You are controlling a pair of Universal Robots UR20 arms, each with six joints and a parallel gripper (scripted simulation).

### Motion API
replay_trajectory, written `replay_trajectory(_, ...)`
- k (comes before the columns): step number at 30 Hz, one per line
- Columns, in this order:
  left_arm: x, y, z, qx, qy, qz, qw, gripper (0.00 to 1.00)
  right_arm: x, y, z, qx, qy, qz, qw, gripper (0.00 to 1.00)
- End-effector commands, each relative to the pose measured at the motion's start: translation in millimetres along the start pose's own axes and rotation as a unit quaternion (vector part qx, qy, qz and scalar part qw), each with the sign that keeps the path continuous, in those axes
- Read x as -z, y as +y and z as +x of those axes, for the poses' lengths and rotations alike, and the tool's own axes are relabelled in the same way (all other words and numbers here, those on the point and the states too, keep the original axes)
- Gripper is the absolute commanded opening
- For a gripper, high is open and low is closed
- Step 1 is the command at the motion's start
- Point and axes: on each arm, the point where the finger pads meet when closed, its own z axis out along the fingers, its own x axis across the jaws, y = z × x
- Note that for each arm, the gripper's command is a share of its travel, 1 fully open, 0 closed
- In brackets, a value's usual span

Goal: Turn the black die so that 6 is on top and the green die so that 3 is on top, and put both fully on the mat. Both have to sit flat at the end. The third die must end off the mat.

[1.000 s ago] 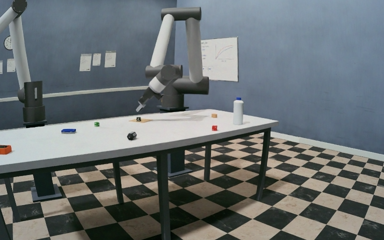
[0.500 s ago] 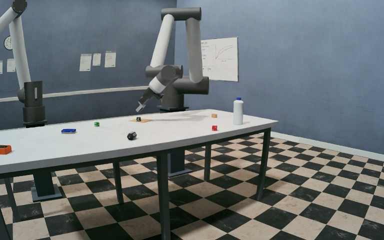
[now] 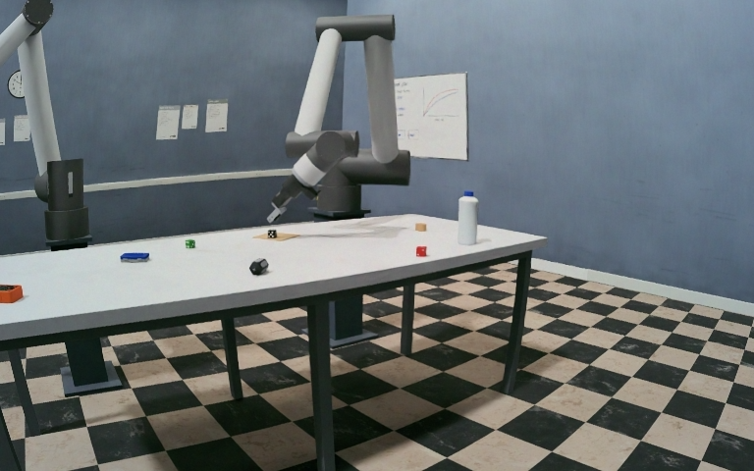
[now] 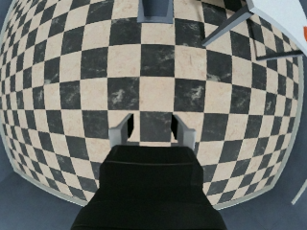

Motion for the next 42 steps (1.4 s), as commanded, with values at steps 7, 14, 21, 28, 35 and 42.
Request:
replay_trajectory(7, -11.2, -11.3, 0.6, -0.001, 0.001, 0.000, 1.000, 0.87, 0.6, 0.5, 0.1, 0.000, 0.000, -0.001, 1.000, 1.00)
replay_trajectory(14, -21.0, -21.0, 0.7, -0.001, 0.001, 0.000, 1.000, 0.87, 0.6, 0.5, 0.1, 0.000, 0.000, -0.001, 1.000, 1.00)
replay_trajectory(21, -27.4, -27.4, 0.7, -0.001, 0.001, 0.000, 1.000, 0.87, 0.6, 0.5, 0.1, 0.000, 0.000, -0.001, 1.000, 1.00)
replay_trajectory(28, -34.4, -34.4, 0.7, -0.001, 0.001, 0.000, 1.000, 0.87, 0.6, 0.5, 0.1, 0.000, 0.000, -0.001, 1.000, 1.00)
replay_trajectory(35, -37.7, -37.7, 0.7, -0.001, 0.001, 0.000, 1.000, 0.87, 0.6, 0.5, 0.1, 0.000, 0.000, -0.001, 1.000, 1.00)
replay_trajectory(42, -39.6, -39.6, 0.7, -0.001, 0.001, 0.000, 1.000, 0.87, 0.6, 0.5, 0.1, 0.000, 0.000, -0.001, 1.000, 1.00)
